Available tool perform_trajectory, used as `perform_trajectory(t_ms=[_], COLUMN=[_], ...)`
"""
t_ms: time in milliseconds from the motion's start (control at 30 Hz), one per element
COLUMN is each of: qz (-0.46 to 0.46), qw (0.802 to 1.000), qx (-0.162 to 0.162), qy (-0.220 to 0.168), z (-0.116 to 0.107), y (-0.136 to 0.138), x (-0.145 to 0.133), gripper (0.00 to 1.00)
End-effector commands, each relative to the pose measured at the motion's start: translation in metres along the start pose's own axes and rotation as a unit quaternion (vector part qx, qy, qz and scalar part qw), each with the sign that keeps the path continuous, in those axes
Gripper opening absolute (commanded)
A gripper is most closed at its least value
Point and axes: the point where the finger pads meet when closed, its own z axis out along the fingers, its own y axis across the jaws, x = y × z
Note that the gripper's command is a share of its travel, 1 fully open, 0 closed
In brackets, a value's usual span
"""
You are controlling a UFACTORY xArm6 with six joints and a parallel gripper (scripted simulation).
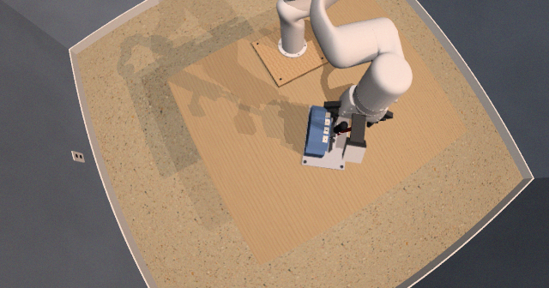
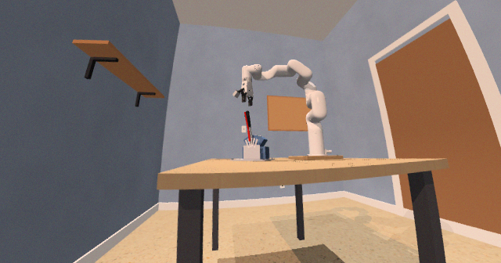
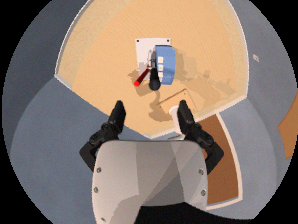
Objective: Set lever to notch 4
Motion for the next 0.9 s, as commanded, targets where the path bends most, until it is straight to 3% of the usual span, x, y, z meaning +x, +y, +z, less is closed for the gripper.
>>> perform_trajectory(t_ms=[0,867], qz=[0.000,0.000], qw=[1.000,1.000], qx=[0.001,0.001], qy=[0.002,0.002], z=[-0.0018,0.0017], y=[-0.0001,-0.0001], x=[0.0004,0.0003], gripper=[1.00,1.00])
